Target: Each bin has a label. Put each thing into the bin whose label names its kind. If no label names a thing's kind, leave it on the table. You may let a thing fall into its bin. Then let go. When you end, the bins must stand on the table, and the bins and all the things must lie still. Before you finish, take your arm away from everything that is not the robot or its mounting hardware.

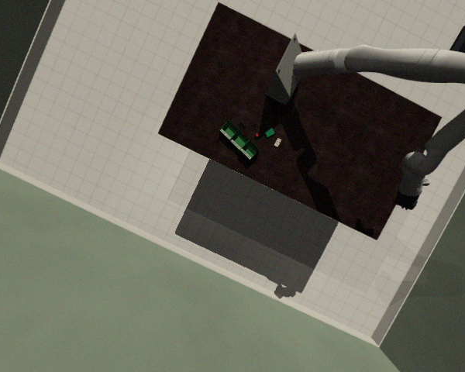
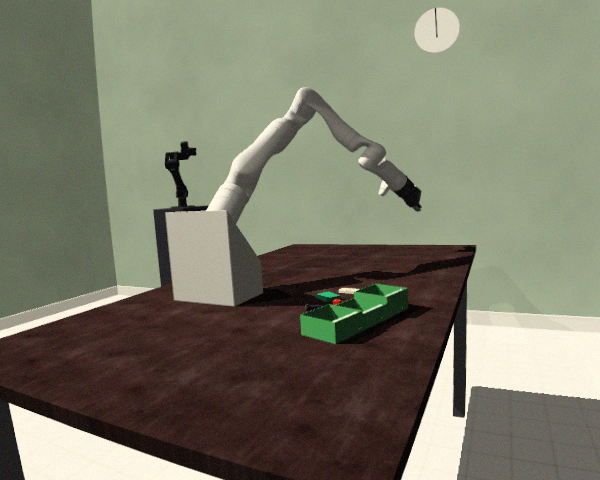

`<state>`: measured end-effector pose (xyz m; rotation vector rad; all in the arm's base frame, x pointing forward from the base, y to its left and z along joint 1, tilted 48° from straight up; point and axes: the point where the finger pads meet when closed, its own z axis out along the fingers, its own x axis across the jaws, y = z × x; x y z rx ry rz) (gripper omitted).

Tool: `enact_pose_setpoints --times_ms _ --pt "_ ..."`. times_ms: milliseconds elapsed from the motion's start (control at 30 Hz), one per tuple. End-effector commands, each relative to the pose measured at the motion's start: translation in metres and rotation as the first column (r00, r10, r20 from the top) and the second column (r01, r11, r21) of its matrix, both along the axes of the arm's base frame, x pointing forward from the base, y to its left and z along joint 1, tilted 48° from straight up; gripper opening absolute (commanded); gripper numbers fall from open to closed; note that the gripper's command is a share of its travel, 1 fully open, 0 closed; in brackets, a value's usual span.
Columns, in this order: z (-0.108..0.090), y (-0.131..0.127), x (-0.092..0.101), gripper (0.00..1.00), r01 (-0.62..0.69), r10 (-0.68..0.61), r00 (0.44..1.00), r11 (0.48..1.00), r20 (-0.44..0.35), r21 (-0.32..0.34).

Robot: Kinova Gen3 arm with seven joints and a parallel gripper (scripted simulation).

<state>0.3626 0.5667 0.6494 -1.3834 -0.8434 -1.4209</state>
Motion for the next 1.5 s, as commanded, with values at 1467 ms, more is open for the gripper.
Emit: enact_pose_setpoints --times_ms 1467 --pt "-0.184 -0.106 0.139 0.31 0.068 0.005 0.981 0.926 0.193 -0.372"
